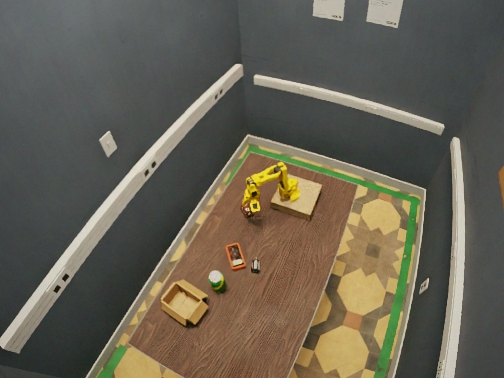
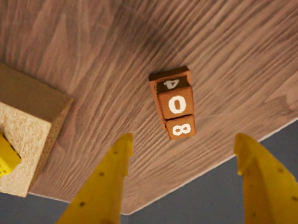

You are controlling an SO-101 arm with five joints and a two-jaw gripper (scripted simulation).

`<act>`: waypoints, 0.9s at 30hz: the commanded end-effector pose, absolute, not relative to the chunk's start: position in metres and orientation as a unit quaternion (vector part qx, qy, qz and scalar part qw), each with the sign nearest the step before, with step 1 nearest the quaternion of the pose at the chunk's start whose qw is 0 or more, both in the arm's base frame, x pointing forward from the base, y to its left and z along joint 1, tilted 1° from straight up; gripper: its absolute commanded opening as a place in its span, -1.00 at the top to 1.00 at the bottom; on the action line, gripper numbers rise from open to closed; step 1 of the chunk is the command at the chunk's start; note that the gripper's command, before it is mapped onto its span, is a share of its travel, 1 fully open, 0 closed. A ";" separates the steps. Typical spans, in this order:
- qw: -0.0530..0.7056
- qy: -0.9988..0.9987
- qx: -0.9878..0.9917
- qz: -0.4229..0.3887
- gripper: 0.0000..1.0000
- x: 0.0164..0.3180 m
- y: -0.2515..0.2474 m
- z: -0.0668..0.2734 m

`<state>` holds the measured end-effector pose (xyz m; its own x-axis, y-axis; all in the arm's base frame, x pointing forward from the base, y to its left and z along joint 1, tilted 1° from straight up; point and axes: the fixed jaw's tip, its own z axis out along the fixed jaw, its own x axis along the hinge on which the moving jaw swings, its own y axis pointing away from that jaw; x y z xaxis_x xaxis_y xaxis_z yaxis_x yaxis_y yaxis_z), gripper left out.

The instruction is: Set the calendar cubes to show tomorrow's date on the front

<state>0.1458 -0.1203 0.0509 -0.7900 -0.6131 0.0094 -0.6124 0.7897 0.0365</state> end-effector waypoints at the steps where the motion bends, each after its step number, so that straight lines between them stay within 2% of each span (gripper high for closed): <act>1: 0.012 -0.958 0.287 -0.015 0.29 0.148 -0.103 0.056; 27: 0.020 -0.995 0.093 -0.006 0.29 0.142 -0.024 0.071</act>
<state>0.1458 -0.0309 0.0706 -0.9741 -0.2235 0.0347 -0.2230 0.9747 0.0166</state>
